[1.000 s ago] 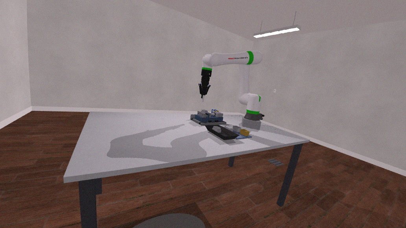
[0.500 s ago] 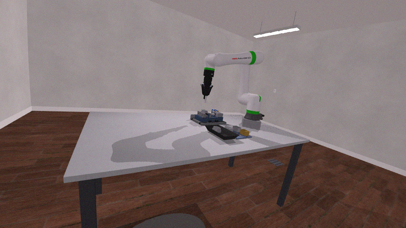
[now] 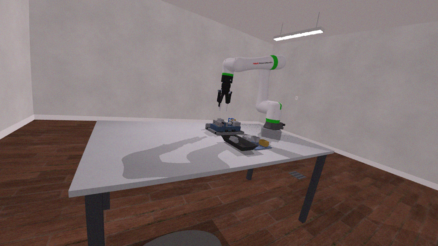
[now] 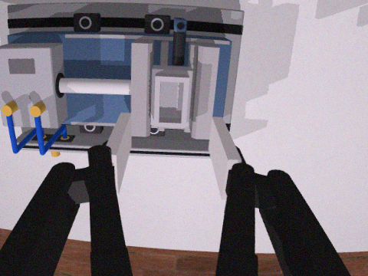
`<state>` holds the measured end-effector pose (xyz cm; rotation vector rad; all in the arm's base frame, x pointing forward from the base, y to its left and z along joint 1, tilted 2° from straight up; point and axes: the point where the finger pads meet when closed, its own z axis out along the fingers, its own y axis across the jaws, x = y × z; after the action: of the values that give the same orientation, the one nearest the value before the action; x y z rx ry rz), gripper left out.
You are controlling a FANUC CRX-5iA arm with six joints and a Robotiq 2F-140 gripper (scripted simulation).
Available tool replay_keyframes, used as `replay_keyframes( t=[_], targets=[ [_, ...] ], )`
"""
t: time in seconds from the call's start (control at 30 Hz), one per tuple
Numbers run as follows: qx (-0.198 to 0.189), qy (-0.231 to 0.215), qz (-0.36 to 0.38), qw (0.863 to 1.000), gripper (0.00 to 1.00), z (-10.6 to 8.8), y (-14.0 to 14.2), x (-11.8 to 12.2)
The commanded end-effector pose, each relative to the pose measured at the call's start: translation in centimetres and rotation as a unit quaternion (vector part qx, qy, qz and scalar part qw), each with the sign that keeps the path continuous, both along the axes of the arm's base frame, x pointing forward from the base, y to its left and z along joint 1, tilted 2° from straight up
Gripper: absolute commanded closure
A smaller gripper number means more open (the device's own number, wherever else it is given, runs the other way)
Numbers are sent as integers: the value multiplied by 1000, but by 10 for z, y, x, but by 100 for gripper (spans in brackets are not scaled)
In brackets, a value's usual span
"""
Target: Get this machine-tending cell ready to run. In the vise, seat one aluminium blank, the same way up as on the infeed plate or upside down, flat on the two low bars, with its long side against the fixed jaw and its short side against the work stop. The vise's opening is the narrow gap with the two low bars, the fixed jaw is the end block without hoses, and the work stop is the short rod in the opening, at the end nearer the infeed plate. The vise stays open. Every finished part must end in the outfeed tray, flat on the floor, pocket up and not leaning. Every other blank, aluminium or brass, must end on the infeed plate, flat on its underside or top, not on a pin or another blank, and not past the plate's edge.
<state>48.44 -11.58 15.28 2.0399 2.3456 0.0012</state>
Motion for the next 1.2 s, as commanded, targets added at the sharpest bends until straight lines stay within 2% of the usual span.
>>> replay_keyframes(
  t=[0.0, 0.83, 1.17],
  targets=[
    [0, 0, 0, 1000, 60, 0, 0, 0],
    [0, 0, 0, 1000, 60, 0, 0, 0],
    [0, 0, 0, 1000, 60, -6, 0, 0]
  ],
)
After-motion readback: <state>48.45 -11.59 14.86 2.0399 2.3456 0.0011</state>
